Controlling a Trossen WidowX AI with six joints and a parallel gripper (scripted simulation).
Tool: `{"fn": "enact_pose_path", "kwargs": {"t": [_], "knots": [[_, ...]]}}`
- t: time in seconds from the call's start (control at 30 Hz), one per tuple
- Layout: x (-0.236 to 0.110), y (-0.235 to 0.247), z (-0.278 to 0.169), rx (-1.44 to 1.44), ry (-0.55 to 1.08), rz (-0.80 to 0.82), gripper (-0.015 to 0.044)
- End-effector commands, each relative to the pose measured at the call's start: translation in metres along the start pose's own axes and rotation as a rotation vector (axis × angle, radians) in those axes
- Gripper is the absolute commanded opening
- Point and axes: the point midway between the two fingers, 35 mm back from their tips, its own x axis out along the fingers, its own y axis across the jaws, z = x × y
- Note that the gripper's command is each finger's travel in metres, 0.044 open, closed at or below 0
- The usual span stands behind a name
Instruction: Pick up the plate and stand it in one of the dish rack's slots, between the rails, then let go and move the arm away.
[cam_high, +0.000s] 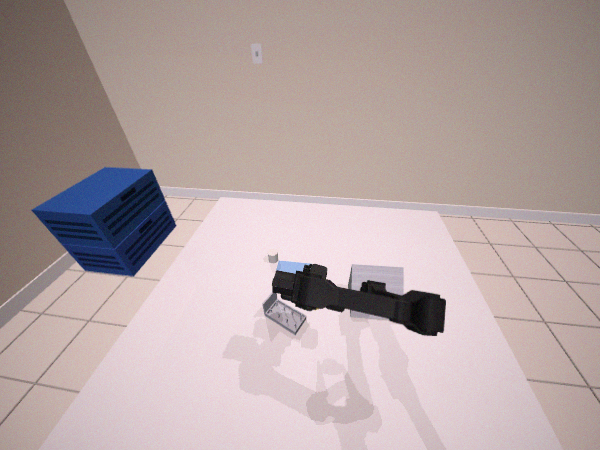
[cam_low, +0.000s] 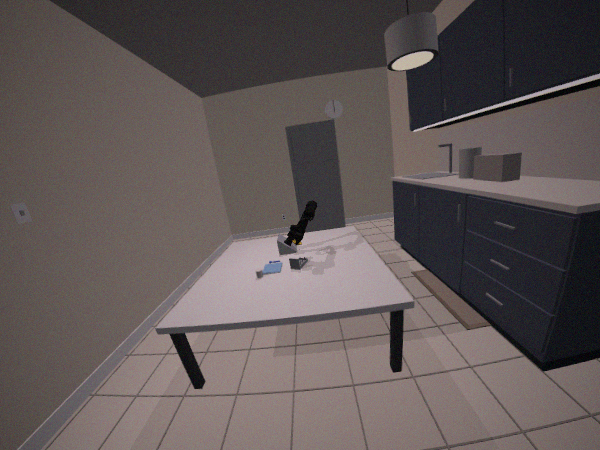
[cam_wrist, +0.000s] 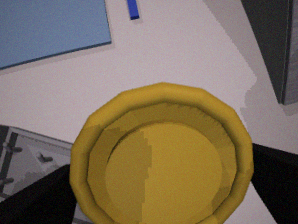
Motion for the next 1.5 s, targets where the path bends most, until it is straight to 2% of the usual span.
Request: {"fn": "enact_pose_path", "kwargs": {"t": [0.0,0.7,1.47], "knots": [[0.01,0.0,0.002,-0.057,-0.085,0.016,0.0],[0.041,0.011,0.002,-0.331,-0.451,0.181,0.0],[0.051,0.021,-0.019,-0.569,-0.748,0.5,0.0]]}}
